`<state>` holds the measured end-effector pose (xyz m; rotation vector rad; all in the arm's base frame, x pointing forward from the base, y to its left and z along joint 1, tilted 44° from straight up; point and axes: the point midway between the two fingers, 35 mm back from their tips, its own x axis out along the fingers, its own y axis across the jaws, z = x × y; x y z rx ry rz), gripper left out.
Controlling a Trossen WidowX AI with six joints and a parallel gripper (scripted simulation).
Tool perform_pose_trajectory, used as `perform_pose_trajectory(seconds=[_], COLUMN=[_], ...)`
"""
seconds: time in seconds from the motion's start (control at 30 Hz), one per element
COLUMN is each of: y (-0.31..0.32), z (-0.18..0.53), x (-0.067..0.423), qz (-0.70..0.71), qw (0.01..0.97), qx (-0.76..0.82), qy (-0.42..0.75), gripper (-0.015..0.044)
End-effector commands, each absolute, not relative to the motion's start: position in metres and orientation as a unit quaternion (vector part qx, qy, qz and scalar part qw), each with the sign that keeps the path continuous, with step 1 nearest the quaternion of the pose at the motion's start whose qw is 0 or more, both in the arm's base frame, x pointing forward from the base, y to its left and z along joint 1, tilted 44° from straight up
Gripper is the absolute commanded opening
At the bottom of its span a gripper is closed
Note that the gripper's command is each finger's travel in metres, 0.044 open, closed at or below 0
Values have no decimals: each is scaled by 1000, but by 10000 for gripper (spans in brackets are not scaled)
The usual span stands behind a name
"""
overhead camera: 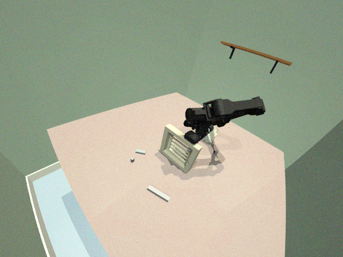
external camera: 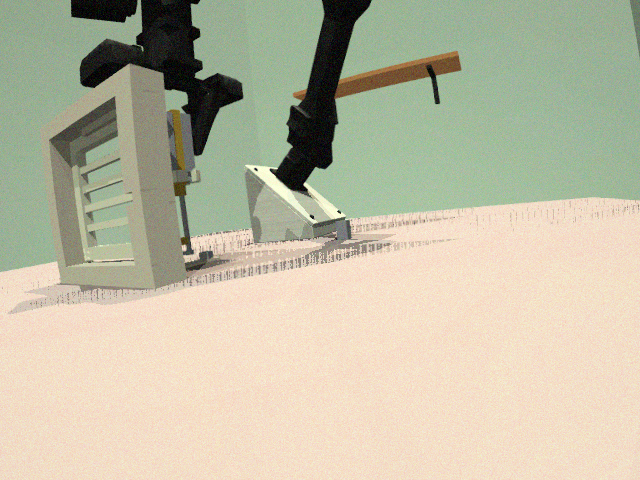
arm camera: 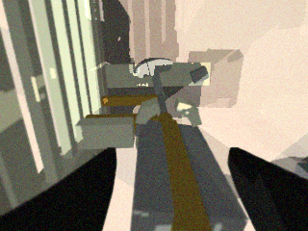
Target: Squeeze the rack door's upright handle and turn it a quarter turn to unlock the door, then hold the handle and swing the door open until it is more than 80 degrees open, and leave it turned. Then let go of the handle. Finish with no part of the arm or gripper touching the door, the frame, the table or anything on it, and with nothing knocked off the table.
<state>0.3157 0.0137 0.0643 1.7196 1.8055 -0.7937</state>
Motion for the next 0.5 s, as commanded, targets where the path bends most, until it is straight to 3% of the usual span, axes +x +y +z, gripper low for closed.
perform_pose_trajectory(seconds=[0.0,0.13,0.47], y=[13,13,13], z=[64,64,64], x=[316,316,316], qz=[-337,-340,-340], qw=[217,214,214], qx=[651,652,652], qy=[645,643,643], gripper=[285,285,218])
